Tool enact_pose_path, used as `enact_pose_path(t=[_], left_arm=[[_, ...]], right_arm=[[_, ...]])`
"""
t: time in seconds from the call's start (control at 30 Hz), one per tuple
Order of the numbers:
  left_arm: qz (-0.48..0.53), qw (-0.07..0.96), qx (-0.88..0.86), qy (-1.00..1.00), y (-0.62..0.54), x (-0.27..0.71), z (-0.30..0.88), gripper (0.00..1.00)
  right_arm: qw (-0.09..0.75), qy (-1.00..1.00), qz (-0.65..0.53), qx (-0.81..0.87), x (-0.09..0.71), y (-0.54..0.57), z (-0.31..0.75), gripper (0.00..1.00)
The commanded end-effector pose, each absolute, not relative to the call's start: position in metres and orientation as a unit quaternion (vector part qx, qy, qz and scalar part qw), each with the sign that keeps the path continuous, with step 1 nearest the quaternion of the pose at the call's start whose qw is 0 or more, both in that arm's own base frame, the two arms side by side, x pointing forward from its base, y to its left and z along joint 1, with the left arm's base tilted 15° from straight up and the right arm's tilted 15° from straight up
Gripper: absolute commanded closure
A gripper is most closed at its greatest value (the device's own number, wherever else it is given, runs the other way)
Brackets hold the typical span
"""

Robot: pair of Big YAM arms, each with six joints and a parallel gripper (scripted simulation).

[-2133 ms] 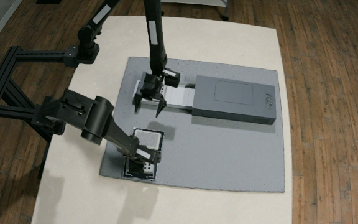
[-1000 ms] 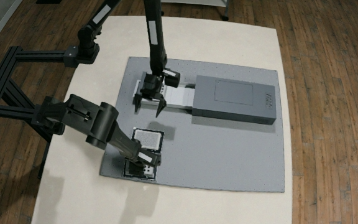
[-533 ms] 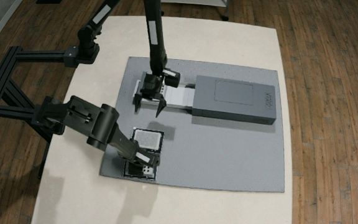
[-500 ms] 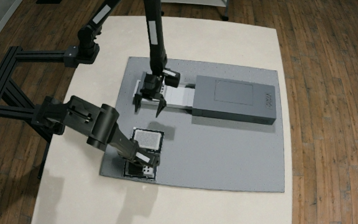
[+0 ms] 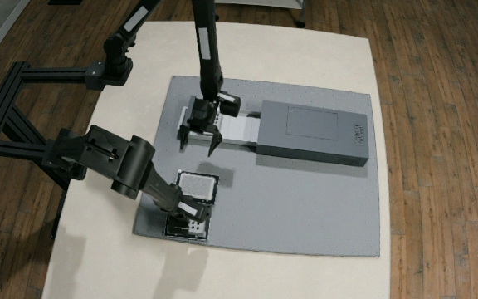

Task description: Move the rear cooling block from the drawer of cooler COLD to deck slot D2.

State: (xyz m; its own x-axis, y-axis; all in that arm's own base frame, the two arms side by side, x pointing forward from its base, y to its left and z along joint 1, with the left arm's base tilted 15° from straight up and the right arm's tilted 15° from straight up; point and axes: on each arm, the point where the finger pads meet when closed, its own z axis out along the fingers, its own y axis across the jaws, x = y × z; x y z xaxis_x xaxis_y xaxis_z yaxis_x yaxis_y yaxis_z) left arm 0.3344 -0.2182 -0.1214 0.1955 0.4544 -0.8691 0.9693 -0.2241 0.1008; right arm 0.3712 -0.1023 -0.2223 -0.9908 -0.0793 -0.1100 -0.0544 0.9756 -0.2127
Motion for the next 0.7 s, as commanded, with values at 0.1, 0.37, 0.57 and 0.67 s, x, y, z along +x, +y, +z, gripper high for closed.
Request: enact_pose_path(t=[0.1, 0.37, 0.57, 0.67], left_arm=[[-0.366, 0.354, 0.69, 0.514, -0.221, 0.342, -0.118, 0.0], [-0.366, 0.354, 0.69, 0.514, -0.221, 0.342, -0.118, 0.0], [-0.366, 0.354, 0.69, 0.514, -0.221, 0.342, -0.118, 0.0], [-0.366, 0.354, 0.69, 0.514, -0.221, 0.342, -0.118, 0.0]], right_arm=[[0.067, 0.991, -0.107, -0.038, 0.37, -0.097, -0.2, 0.0], [0.067, 0.991, -0.108, -0.037, 0.365, -0.085, -0.177, 0.0], [0.067, 0.991, -0.108, -0.037, 0.36, -0.08, -0.156, 0.0], [0.09, 0.989, -0.108, -0.047, 0.361, -0.078, -0.143, 0.0]])
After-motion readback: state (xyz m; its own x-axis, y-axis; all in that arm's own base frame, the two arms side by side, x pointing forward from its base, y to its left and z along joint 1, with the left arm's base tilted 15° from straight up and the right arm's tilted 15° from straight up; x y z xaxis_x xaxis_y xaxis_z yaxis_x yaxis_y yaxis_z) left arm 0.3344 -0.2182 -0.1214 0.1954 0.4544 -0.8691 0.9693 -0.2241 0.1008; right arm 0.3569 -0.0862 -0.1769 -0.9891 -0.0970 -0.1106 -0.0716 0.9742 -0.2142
